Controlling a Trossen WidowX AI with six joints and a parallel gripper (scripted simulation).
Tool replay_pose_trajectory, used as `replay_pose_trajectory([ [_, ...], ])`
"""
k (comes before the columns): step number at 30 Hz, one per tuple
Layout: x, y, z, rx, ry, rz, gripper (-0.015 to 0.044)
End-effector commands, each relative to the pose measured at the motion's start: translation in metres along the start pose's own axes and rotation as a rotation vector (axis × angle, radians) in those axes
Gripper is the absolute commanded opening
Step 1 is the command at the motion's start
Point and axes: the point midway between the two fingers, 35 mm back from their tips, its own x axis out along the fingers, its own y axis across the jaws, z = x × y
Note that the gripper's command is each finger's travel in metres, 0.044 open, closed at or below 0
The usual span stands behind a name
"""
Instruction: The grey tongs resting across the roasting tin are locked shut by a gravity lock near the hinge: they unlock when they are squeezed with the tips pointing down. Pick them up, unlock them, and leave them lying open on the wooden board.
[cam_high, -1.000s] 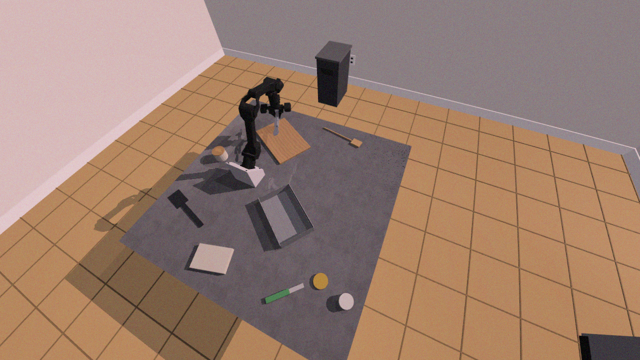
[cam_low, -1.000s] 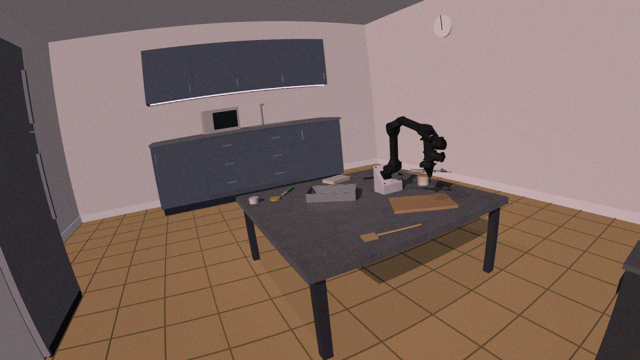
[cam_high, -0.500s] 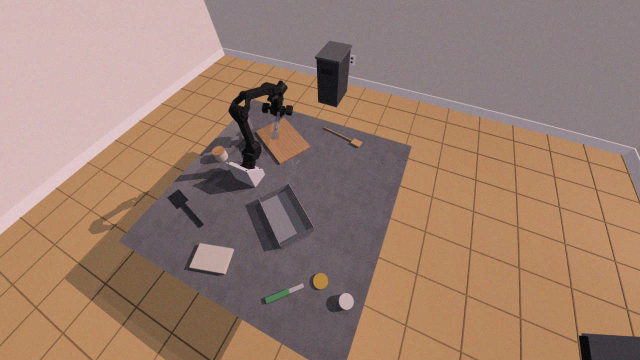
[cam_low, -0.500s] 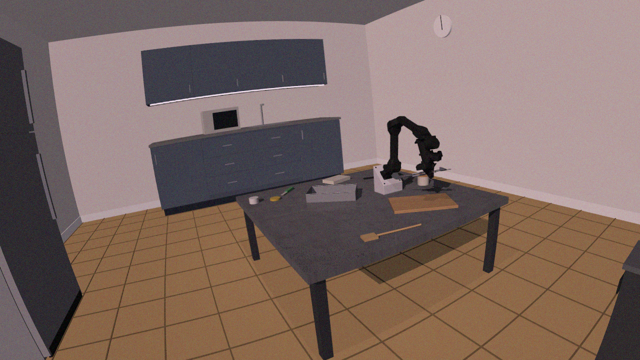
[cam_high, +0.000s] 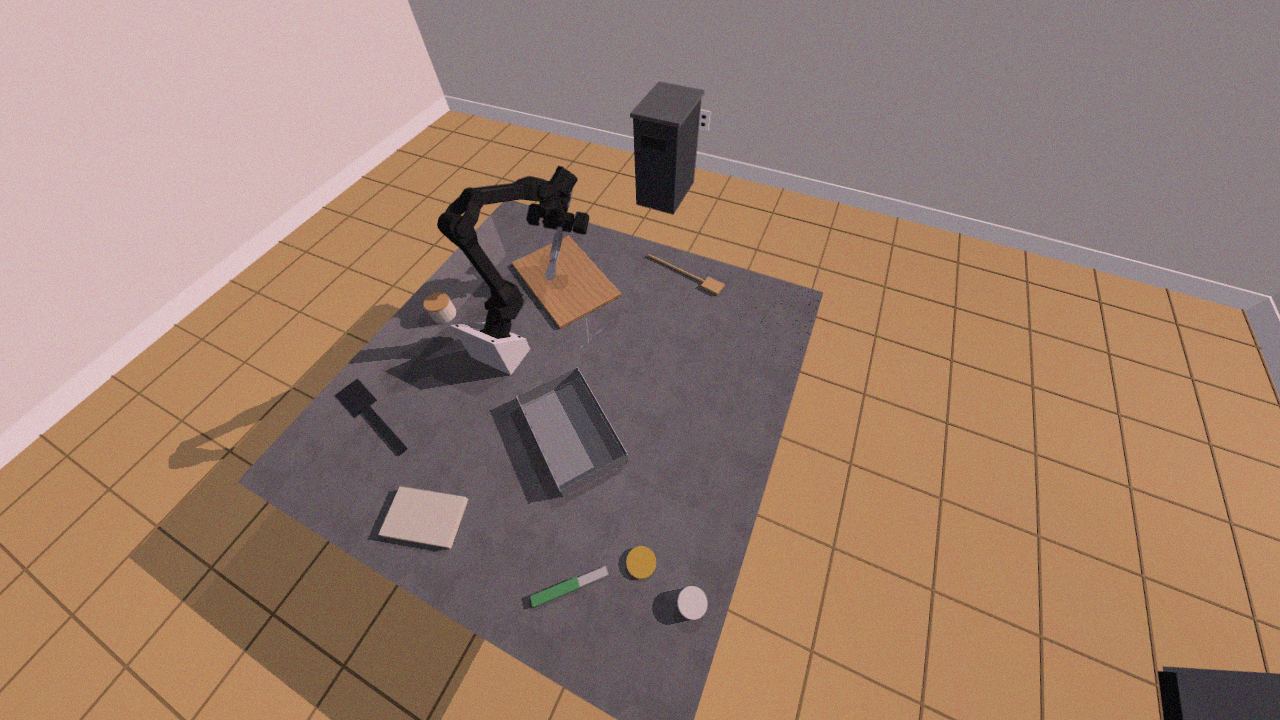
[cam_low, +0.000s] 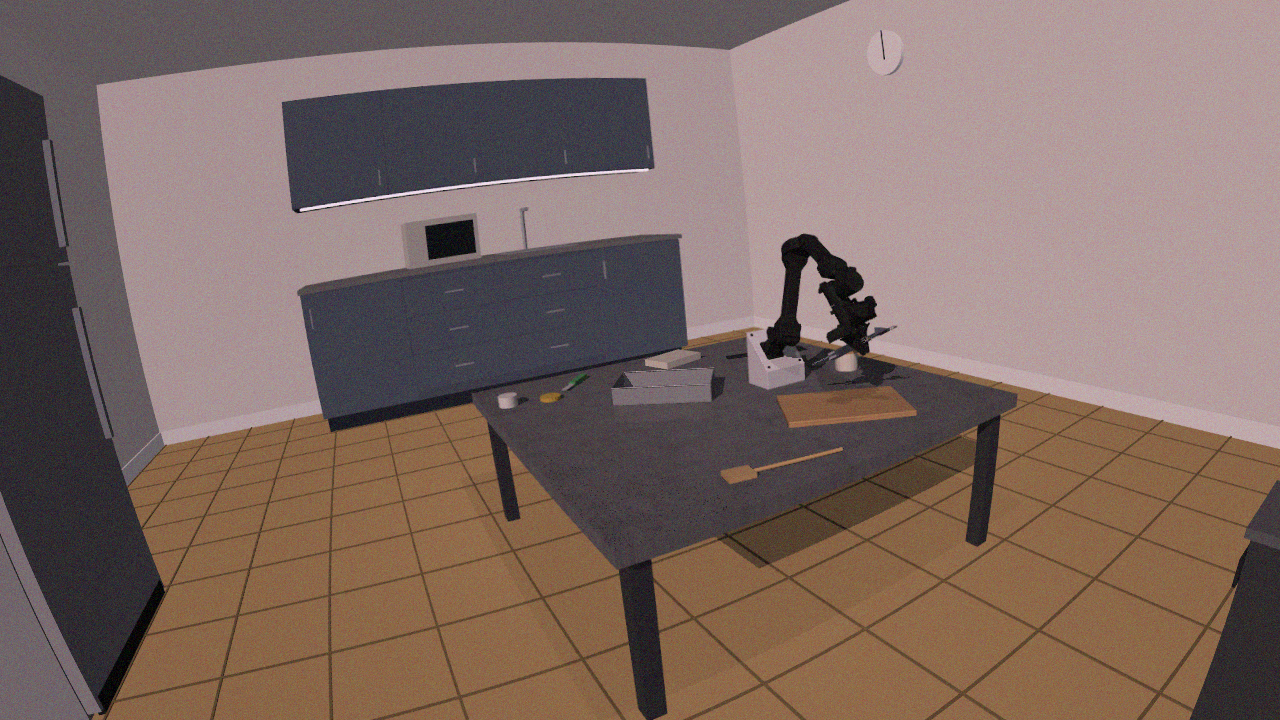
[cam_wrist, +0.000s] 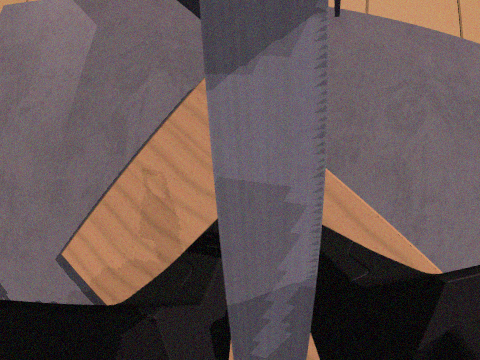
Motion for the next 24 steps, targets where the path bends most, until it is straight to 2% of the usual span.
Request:
replay_pose_trajectory([
  [1, -0.004, 0.000, 0.001, 0.000, -0.057, 0.006, -0.0150],
  [24, -0.026, 0.003, -0.006, -0.129, -0.312, 0.044, -0.0150],
])
